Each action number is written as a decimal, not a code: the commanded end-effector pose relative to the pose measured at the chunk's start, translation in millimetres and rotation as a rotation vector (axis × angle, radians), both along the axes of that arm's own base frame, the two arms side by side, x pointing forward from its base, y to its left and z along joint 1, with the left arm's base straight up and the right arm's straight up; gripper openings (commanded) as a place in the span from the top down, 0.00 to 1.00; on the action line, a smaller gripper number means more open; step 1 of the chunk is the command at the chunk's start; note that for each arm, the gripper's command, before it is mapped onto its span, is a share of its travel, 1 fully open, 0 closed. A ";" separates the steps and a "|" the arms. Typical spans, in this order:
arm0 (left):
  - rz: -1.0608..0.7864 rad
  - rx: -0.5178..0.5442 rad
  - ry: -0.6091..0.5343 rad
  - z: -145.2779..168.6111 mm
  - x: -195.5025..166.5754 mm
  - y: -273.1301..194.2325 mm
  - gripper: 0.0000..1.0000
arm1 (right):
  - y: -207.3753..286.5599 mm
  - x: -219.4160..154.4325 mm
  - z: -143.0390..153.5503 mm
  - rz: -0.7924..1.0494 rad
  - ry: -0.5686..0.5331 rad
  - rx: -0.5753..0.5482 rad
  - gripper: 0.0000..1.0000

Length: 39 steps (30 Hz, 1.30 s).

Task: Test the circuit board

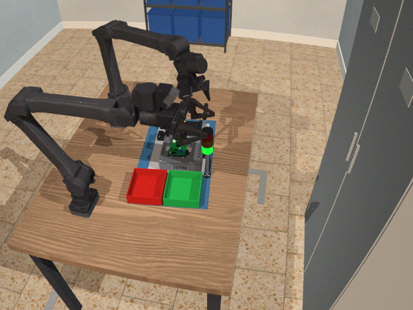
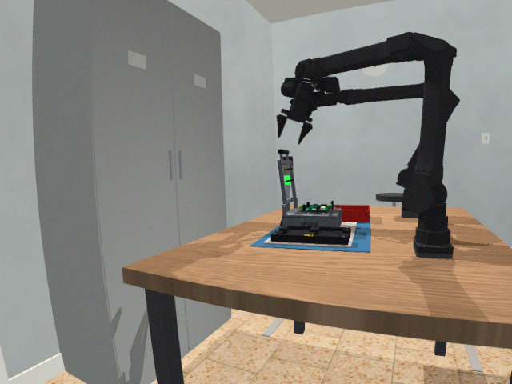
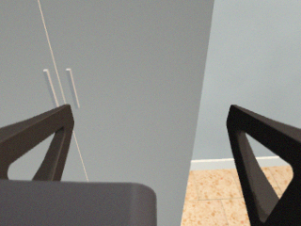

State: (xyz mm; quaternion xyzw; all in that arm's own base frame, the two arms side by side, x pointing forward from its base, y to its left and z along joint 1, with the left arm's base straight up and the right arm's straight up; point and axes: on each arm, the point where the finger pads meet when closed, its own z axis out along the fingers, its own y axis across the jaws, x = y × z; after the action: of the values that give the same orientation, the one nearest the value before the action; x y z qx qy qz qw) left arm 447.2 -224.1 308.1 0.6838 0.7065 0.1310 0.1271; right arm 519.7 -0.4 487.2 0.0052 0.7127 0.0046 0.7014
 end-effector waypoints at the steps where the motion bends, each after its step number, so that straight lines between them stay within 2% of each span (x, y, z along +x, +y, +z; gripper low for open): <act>1: -0.006 -0.041 -0.038 15.0 -0.9 -17.8 0.02 | -0.8 -1.5 11.0 0.000 -0.027 -0.014 0.00; 2: -0.012 -0.047 -0.034 11.2 -4.0 -24.0 0.02 | -0.8 -1.5 11.0 0.000 -0.027 -0.014 0.00; 7: -0.069 -0.068 0.104 -69.3 -51.8 -70.3 0.02 | -0.8 -1.5 11.0 0.000 -0.027 -0.014 0.00; 9: -0.069 -0.068 0.104 -69.3 -51.8 -70.3 0.02 | -0.8 -1.5 11.0 0.000 -0.027 -0.014 0.00; 10: -0.071 -0.071 0.131 -86.0 -58.5 -71.5 0.02 | -0.8 -1.5 11.0 0.000 -0.027 -0.014 0.00; 15: -0.038 -0.054 0.236 -157.6 -73.8 -50.2 0.02 | -0.8 -1.5 11.0 0.000 -0.027 -0.014 0.00; 20: 0.010 -0.017 0.346 -209.1 -92.1 -14.8 0.02 | -0.8 -1.5 11.0 0.000 -0.027 -0.014 0.00; 36: 0.020 -0.021 0.358 -209.3 -94.8 -9.6 0.02 | -0.8 -1.5 11.0 0.000 -0.027 -0.014 0.00; 39: 0.016 -0.042 0.331 -205.1 -85.4 -23.8 0.02 | -0.8 -1.5 11.0 0.000 -0.027 -0.014 0.00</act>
State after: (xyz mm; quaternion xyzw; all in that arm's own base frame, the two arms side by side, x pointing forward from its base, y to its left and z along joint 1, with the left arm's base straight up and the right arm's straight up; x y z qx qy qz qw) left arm 345.4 -226.4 83.8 0.6860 0.7274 -0.0020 -0.0160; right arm 519.7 -0.4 487.2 0.0052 0.7127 0.0046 0.7014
